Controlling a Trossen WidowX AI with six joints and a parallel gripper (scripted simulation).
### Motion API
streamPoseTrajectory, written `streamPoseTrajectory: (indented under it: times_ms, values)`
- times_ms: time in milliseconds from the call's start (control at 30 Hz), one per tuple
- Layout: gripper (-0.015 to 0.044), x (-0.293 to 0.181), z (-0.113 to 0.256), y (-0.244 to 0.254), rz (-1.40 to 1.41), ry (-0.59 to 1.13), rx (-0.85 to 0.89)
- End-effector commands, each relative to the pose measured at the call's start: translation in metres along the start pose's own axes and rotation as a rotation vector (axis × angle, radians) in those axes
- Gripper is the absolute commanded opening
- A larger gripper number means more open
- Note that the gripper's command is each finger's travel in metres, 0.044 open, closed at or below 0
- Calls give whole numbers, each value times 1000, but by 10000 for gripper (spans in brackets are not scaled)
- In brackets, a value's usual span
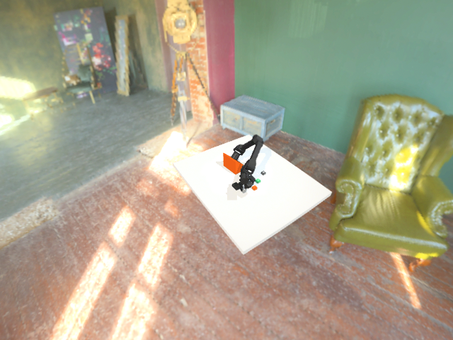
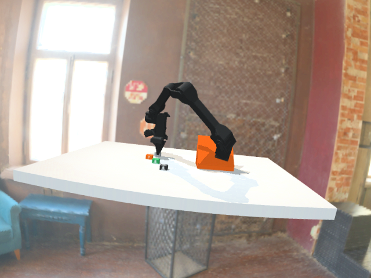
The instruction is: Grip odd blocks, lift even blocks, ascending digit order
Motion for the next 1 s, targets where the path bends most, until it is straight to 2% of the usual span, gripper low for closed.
streamPoseTrajectory:
  times_ms: [0, 167, 533, 633, 733, 900, 967]
  values:
    - [120, 0, -1, 0, -4, -1, 3]
    - [120, 0, -1, 0, -4, -1, 3]
    - [400, 0, -1, 0, -4, -1, 3]
    - [400, 0, 2, 0, -4, -1, 3]
    - [400, 0, 33, 0, -5, -1, 1]
    - [400, -1, 36, 0, -5, -1, 1]
    - [348, 0, 46, -1, -5, 0, 0]
Point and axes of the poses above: the point midway between the two fingers, 35 mm back from their tips, its own z axis back along the fingers, its own y axis across the jaws, x = y × z, the point moved 4 cm from there along z, back along the fingers, and after that the axes turned 14 degrees about z, right-handed, at the moved point
